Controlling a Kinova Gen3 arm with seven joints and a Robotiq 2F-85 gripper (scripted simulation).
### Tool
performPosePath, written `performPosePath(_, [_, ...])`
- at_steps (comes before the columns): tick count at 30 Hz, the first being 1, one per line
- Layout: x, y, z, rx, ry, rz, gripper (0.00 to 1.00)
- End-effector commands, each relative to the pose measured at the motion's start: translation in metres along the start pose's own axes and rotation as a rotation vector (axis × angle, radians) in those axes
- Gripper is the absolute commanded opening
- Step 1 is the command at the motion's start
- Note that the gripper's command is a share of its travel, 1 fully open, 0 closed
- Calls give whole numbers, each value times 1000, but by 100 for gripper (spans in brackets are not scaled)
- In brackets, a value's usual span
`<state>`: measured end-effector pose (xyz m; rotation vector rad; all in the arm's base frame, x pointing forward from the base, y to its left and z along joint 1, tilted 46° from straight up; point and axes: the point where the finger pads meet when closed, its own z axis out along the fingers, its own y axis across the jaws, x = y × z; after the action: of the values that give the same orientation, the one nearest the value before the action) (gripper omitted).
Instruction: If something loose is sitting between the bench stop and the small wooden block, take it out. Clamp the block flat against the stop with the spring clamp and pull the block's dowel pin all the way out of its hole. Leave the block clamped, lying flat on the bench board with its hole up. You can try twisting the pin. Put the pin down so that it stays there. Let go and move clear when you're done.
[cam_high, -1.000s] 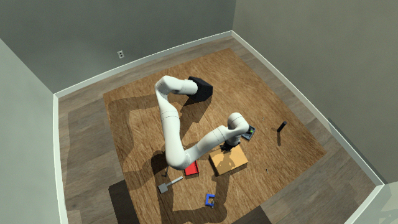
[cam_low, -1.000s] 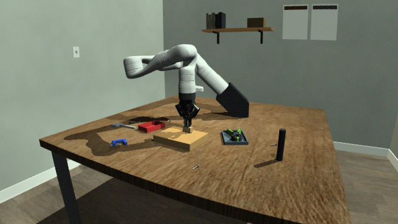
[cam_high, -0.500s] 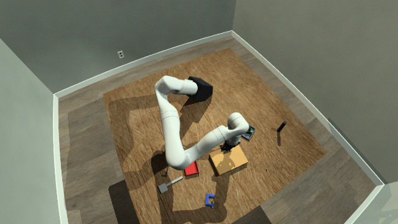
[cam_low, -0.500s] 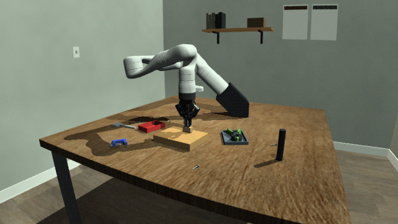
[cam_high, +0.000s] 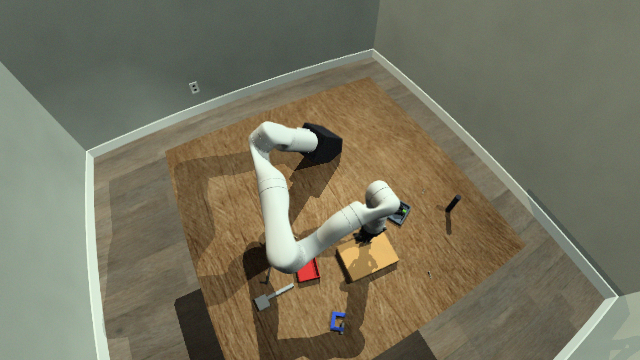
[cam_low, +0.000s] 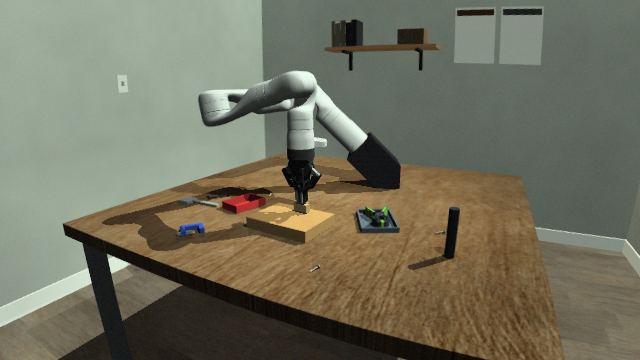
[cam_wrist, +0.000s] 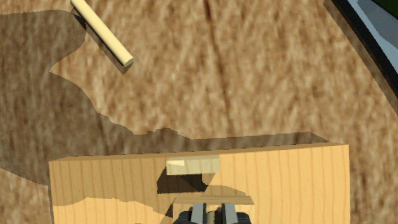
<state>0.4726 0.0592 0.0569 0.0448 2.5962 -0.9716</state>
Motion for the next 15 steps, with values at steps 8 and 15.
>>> performPosePath(8, [1, -2, -1, -1, -2, -8, 10])
performPosePath(15, [3, -4, -1, -1, -2, -16, 10])
